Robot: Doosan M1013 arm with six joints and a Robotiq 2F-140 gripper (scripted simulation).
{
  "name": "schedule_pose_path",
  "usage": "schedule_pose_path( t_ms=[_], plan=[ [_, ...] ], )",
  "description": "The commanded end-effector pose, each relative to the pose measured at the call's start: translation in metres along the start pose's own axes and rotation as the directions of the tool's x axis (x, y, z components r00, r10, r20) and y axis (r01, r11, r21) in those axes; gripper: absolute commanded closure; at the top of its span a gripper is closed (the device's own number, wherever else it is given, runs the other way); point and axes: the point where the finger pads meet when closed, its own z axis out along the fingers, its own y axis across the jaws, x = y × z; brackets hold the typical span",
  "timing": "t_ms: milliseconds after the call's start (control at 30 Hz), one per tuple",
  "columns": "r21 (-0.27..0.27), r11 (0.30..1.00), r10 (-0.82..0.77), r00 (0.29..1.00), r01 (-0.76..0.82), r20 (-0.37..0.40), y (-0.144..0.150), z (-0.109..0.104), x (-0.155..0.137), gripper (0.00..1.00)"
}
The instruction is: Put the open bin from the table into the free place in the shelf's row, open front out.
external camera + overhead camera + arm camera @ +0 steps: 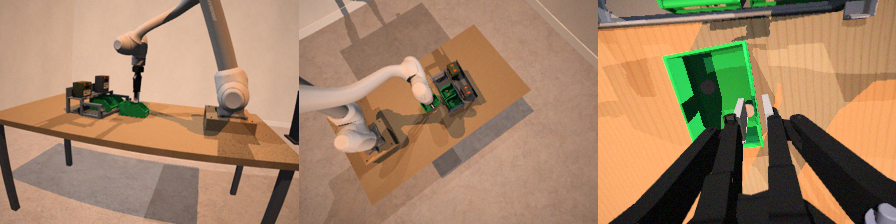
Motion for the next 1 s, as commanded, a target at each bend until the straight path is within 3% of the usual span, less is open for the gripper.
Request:
schedule_pose_path(
  t_ms=[0, 967],
  plan=[
    [0.0, 1.0, 0.0, 1.0, 0.0, 0.0, 0.0, 0.003, 0.0, 0.85],
    [0.0, 1.0, 0.0, 1.0, 0.0, 0.0, 0.0, 0.029, 0.0, 0.85]
  ],
)
